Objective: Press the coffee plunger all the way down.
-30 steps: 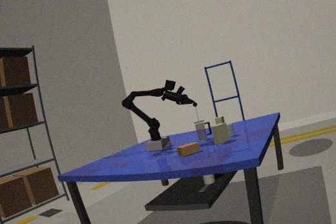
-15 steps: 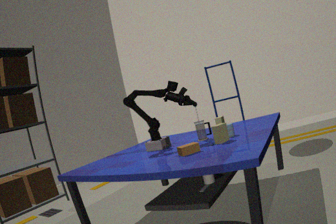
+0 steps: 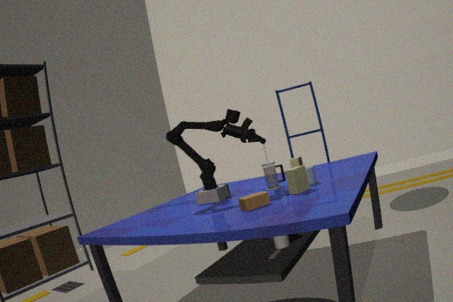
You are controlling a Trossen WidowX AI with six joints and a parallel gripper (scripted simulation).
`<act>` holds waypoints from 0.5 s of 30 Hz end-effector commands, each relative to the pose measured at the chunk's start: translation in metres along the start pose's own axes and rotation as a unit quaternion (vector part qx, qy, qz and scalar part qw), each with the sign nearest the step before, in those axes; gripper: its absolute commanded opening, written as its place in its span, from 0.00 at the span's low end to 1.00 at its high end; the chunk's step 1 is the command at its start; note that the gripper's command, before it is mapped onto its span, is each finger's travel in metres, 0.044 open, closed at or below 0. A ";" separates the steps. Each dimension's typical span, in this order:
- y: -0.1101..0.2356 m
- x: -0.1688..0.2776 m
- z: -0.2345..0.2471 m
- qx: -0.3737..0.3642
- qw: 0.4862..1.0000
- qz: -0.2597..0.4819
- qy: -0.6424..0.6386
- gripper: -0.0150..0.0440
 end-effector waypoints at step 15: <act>-0.014 0.016 -0.002 -0.001 1.000 0.000 0.000 0.45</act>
Point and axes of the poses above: the point midway between the two fingers, 35 mm back from their tips, its own y axis back along the fingers, its own z axis across the jaws, x = y × z, the point moved 7 cm from there along y, back along the fingers, and after that the axes turned 8 degrees about -y, right-handed, at the moved point
